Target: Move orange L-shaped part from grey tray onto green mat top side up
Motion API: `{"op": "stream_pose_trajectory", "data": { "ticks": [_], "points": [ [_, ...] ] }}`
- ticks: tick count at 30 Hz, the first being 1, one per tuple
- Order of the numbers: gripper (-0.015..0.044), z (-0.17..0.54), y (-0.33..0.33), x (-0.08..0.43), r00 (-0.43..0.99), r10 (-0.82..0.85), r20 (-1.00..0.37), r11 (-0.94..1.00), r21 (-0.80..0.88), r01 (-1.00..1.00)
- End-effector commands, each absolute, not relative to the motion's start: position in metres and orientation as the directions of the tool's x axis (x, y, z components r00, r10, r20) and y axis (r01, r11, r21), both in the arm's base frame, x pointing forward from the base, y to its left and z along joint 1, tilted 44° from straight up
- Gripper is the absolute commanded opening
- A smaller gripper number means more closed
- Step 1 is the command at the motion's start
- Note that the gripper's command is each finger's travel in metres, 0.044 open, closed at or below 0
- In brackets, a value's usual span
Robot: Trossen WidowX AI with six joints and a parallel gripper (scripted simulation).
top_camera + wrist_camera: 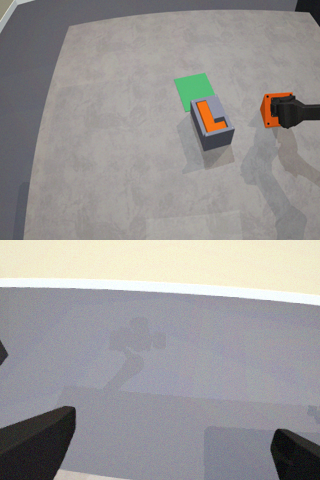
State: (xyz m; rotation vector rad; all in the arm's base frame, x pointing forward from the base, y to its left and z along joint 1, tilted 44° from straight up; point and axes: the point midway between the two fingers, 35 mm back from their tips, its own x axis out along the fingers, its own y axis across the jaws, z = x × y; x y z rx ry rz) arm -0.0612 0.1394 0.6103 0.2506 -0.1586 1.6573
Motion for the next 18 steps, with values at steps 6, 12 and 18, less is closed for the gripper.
{"op": "stream_pose_trajectory", "data": {
  "ticks": [6, 12, 18],
  "points": [
    [0.0242, 0.613, 0.144, 0.026, 0.076, 0.949, 0.305, 0.028, 0.157, -0.987],
    [0.018, 0.607, 0.136, 0.095, 0.255, 0.907, 0.335, 0.19, 0.215, -0.958],
    [0.018, 0.594, 0.125, 0.156, 0.395, 0.846, 0.357, 0.254, 0.381, -0.889]
  ]
}}
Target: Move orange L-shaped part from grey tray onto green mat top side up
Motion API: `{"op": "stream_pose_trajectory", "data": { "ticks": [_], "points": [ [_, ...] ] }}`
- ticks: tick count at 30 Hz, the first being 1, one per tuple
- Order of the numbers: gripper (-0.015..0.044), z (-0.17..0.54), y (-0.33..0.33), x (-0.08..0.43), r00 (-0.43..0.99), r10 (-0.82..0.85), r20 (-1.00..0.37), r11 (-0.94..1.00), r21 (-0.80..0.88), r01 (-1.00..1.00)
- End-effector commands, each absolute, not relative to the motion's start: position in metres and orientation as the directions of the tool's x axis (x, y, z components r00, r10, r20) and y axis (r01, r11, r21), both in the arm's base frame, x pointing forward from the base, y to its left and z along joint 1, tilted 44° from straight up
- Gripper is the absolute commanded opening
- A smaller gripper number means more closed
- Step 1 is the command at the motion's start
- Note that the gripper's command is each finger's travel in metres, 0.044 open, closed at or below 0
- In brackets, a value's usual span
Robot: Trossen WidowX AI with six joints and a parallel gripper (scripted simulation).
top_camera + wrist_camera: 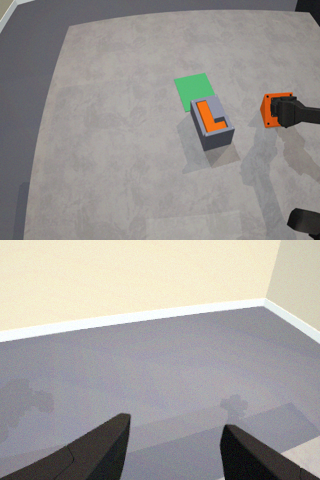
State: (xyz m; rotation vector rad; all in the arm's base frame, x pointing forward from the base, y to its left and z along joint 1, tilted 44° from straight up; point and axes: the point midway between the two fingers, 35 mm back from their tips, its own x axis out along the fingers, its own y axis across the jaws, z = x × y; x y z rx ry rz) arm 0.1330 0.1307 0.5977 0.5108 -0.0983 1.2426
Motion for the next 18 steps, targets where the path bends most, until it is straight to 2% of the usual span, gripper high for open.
{"op": "stream_pose_trajectory", "data": {
  "ticks": [1, 3, 6, 10, 14, 18],
  "points": [
    [0.018, 0.591, 0.124, 0.161, 0.408, 0.843, 0.351, 0.266, 0.388, -0.883],
    [0.018, 0.582, 0.118, 0.186, 0.469, 0.818, 0.333, 0.325, 0.406, -0.854],
    [0.018, 0.547, 0.101, 0.238, 0.601, 0.762, 0.242, 0.458, 0.456, -0.763],
    [0.018, 0.504, 0.082, 0.281, 0.7, 0.704, 0.117, 0.573, 0.488, -0.658],
    [0.018, 0.441, 0.055, 0.322, 0.771, 0.632, -0.073, 0.689, 0.508, -0.517],
    [0.018, 0.371, 0.029, 0.344, 0.769, 0.571, -0.287, 0.774, 0.501, -0.387]
  ]
}}
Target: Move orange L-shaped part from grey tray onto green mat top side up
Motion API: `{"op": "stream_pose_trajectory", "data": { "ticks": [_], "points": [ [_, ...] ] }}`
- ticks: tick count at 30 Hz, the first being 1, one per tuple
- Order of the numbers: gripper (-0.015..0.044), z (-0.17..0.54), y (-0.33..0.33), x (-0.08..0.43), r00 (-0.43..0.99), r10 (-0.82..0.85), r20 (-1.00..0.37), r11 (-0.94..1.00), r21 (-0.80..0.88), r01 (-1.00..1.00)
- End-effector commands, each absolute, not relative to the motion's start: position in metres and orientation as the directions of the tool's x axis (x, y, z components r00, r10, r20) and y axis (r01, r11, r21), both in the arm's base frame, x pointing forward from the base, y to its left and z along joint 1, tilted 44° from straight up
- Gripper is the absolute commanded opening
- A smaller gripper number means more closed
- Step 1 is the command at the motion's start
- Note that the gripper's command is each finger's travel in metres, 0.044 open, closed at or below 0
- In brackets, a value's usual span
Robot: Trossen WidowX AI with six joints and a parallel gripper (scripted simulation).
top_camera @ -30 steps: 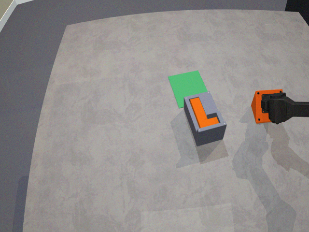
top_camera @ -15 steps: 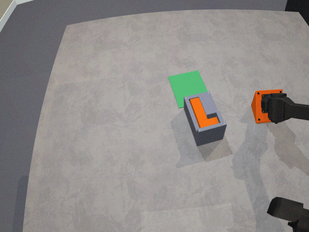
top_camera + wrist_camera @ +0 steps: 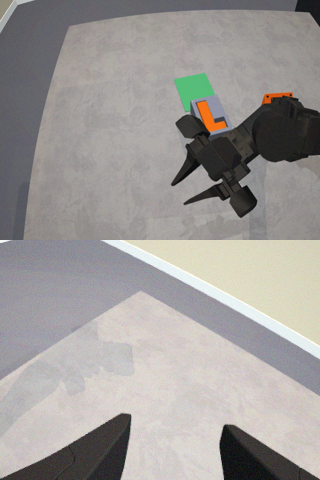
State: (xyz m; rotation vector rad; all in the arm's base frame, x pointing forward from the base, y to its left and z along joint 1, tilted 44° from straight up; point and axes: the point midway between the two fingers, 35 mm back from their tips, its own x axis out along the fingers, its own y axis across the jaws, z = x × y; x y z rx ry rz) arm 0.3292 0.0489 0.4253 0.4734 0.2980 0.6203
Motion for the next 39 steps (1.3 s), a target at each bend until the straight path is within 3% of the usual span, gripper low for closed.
{"op": "stream_pose_trajectory", "data": {
  "ticks": [1, 6, 11, 18, 29, 39],
  "points": [
    [0.018, 0.354, 0.023, 0.346, 0.757, 0.559, -0.338, 0.789, 0.497, -0.361],
    [0.018, 0.276, -0.001, 0.339, 0.636, 0.525, -0.565, 0.838, 0.475, -0.269],
    [0.018, 0.209, -0.017, 0.307, 0.42, 0.541, -0.729, 0.84, 0.488, -0.237],
    [0.018, 0.159, -0.022, 0.238, 0.032, 0.66, -0.751, 0.734, 0.634, -0.245],
    [0.018, 0.157, -0.021, 0.236, 0.019, 0.665, -0.746, 0.727, 0.642, -0.244],
    [0.018, 0.104, 0.029, 0.236, -0.002, 0.693, -0.721, 0.706, 0.679, -0.202]
  ]
}}
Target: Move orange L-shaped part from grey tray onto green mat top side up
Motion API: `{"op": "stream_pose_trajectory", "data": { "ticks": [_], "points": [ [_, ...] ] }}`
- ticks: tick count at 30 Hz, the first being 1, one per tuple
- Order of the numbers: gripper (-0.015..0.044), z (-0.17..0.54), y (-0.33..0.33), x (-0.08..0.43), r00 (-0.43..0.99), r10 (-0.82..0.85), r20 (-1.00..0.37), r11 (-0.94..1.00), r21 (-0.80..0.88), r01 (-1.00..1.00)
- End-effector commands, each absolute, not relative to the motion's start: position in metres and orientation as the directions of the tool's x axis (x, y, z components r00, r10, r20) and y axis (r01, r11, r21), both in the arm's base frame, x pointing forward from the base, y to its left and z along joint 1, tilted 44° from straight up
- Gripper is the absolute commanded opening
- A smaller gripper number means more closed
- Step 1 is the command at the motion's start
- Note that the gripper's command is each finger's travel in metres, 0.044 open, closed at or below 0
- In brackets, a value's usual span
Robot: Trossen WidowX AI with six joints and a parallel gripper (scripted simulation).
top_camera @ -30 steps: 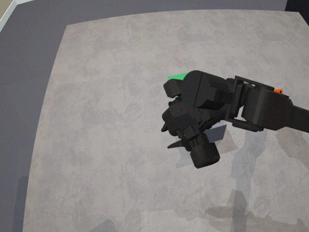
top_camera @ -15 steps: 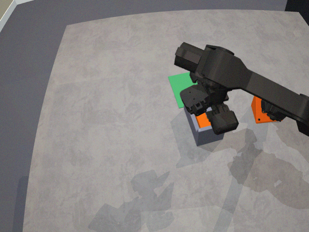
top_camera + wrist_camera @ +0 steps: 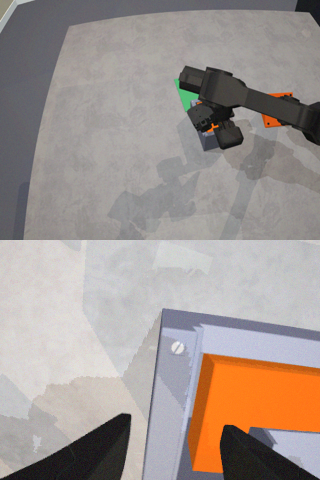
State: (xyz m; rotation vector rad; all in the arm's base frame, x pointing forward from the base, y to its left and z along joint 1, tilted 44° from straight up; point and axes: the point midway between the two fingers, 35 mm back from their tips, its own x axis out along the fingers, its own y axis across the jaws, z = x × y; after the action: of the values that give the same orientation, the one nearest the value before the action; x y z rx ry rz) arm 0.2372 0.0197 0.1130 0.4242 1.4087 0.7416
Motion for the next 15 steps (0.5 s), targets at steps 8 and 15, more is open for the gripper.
{"op": "stream_pose_trajectory", "data": {
  "ticks": [8, 15],
  "points": [
    [0.018, 0.101, 0.031, 0.236, -0.002, 0.693, -0.721, 0.706, 0.679, -0.202],
    [0.018, 0.093, 0.039, 0.236, -0.001, 0.693, -0.721, 0.706, 0.679, -0.202]
  ]
}}
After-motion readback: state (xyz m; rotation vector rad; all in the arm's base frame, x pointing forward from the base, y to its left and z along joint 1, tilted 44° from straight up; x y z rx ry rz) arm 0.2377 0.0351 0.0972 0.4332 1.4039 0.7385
